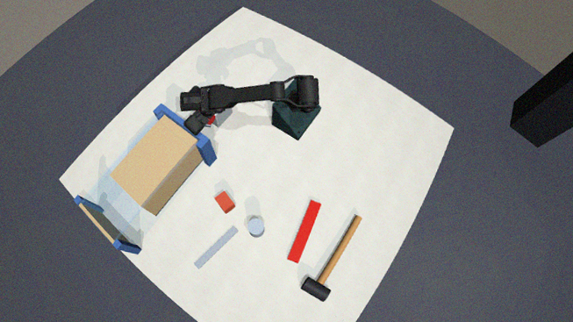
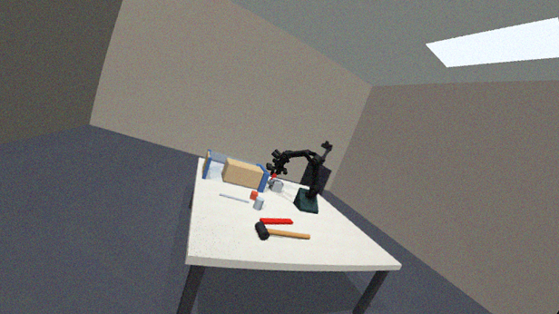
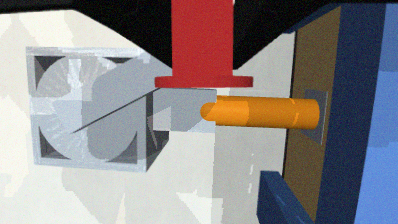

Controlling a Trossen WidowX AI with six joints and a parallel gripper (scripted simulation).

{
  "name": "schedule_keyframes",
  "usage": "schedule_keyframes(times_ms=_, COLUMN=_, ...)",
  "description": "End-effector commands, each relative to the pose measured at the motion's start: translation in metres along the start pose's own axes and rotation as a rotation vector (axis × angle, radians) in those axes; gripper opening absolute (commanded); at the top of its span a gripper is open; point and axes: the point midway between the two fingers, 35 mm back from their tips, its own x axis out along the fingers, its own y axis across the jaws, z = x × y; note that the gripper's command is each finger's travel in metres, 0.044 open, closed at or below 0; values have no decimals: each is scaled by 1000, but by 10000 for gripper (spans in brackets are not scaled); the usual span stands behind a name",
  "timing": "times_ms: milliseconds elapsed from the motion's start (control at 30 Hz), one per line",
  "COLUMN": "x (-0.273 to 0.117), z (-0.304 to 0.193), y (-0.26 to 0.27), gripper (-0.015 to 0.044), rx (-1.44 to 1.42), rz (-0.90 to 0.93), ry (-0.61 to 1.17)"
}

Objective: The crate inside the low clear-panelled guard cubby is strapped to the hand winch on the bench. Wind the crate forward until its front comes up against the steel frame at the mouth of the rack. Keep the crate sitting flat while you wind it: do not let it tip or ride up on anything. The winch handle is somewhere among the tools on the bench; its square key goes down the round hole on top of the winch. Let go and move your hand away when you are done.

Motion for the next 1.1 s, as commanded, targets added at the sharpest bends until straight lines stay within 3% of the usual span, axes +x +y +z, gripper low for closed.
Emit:
schedule_keyframes(times_ms=0, x=-2, z=-12, y=-7, gripper=0, rx=2, rz=-13, ry=26)
schedule_keyframes(times_ms=600, x=-9, z=-19, y=-15, gripper=0, rx=1, rz=-4, ry=7)
schedule_keyframes(times_ms=1067, x=-9, z=-20, y=-15, gripper=368, rx=1, rz=-4, ry=7)
